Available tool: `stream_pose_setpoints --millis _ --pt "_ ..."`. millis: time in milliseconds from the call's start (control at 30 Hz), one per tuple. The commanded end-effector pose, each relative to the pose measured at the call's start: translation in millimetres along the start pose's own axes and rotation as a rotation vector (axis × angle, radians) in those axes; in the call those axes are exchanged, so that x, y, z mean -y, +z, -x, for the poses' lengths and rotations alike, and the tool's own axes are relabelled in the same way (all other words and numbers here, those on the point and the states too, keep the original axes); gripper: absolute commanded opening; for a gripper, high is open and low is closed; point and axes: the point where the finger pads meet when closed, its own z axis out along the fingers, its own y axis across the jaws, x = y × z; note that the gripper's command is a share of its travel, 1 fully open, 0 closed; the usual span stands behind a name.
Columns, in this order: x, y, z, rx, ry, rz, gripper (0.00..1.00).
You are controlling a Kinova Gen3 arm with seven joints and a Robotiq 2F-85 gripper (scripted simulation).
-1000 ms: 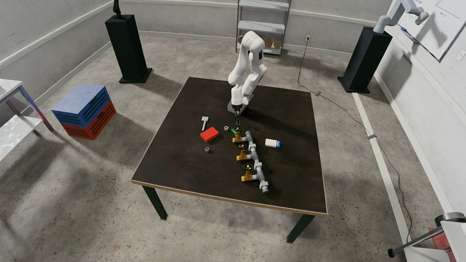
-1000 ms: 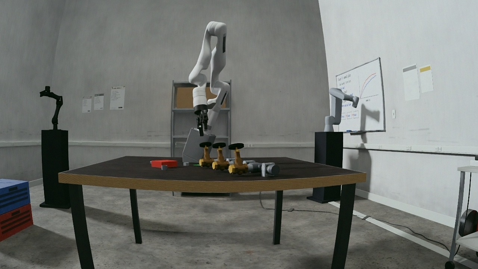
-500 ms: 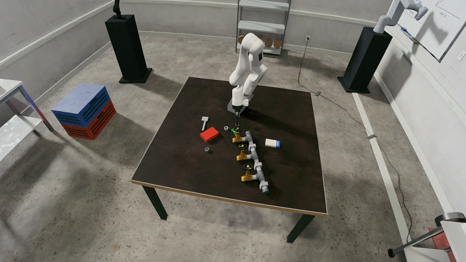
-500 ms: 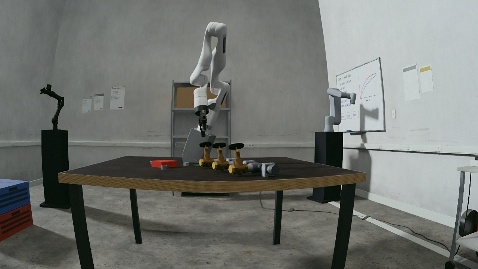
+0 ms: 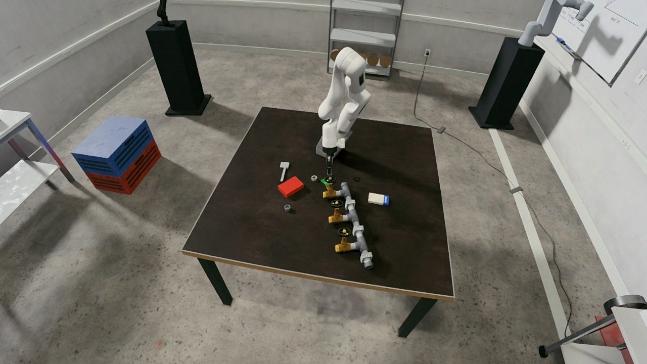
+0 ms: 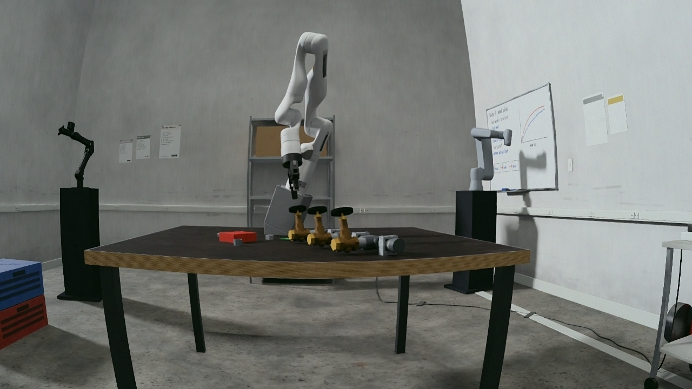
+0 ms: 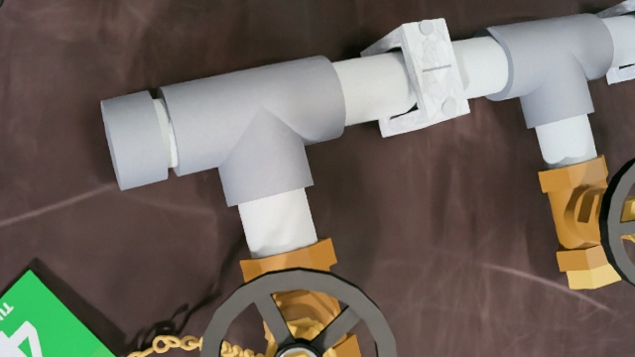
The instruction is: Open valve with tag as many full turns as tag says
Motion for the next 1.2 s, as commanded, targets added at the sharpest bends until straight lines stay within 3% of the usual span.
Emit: stream_pose_setpoints --millis 0,800,1167 --pt "0 2.6 0 0.001 0.0 0.001 1.0" --pt "0 50.3 0 0.001 0.0 0.001 1.0" --pt "0 56.6 0 0.001 0.0 0.001 1.0"
